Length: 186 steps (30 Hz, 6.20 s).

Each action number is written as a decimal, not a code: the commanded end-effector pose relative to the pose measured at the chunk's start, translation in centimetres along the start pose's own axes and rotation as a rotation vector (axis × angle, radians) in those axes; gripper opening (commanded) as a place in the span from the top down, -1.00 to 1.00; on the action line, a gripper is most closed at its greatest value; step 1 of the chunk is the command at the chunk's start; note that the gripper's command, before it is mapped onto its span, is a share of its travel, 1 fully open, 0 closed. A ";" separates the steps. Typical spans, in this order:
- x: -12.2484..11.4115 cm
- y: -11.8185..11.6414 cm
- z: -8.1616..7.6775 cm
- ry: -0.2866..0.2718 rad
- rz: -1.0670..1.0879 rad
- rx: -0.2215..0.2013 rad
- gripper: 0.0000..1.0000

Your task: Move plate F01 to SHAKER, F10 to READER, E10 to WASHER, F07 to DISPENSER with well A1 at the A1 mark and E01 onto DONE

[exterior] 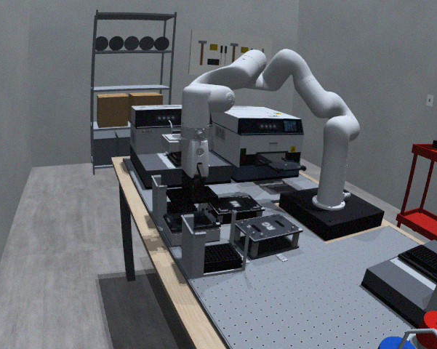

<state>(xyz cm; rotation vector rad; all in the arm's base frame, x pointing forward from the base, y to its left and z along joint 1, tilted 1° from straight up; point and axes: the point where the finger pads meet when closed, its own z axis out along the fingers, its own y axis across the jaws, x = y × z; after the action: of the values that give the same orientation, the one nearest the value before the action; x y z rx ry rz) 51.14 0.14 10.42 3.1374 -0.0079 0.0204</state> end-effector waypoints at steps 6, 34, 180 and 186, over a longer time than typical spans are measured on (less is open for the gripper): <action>0.1 0.0 -1.3 0.004 0.000 0.000 1.00; 0.1 0.0 -4.6 0.004 0.000 0.000 1.00; -23.4 17.0 -8.2 0.003 -0.014 -0.001 1.00; -25.1 18.2 -8.2 0.003 -0.014 -0.002 1.00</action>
<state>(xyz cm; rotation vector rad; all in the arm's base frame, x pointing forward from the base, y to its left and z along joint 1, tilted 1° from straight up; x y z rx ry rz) 26.81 -17.15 18.20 3.1372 0.0141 0.0189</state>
